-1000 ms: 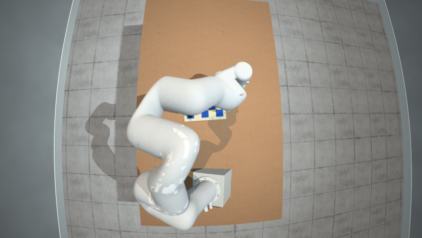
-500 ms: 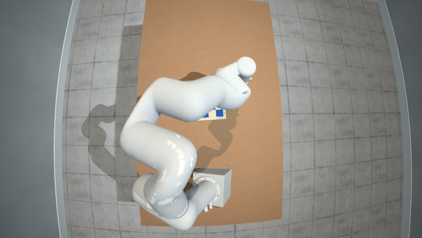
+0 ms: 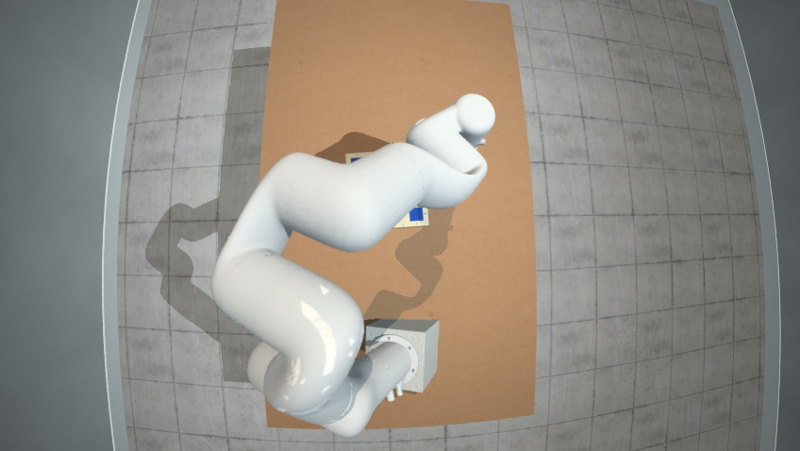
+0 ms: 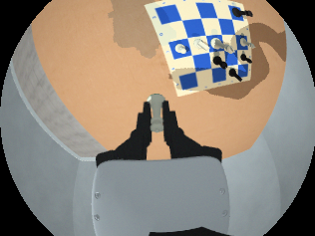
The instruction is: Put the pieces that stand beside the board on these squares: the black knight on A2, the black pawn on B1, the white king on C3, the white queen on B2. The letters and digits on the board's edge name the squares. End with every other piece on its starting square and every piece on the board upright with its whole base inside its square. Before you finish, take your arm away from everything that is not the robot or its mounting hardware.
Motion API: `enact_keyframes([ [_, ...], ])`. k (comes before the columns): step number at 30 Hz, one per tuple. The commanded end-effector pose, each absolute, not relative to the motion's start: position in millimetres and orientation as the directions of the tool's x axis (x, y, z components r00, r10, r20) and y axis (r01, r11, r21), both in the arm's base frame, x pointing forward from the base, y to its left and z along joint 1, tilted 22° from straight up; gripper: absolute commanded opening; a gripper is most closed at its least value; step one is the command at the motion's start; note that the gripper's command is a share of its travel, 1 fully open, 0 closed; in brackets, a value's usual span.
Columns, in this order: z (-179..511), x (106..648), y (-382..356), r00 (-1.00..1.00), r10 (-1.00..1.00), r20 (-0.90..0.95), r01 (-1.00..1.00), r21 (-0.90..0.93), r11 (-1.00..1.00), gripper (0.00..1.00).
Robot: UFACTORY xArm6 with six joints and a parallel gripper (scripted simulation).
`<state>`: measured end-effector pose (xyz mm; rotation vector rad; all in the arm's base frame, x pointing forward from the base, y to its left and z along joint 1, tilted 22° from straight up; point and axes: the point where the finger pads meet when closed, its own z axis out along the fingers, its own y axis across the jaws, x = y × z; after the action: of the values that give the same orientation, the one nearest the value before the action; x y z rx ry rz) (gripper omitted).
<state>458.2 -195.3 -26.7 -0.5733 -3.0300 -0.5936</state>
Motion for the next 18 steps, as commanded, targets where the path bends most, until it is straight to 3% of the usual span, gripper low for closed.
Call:
enact_keyframes([
  [1, -24, 460, -197, -0.933, 0.353, 0.065, 0.352, 0.364, 0.862, 0.0],
  [18, 24, 475, -90, -0.769, 0.614, 0.178, 0.635, 0.321, 0.702, 0.0],
])
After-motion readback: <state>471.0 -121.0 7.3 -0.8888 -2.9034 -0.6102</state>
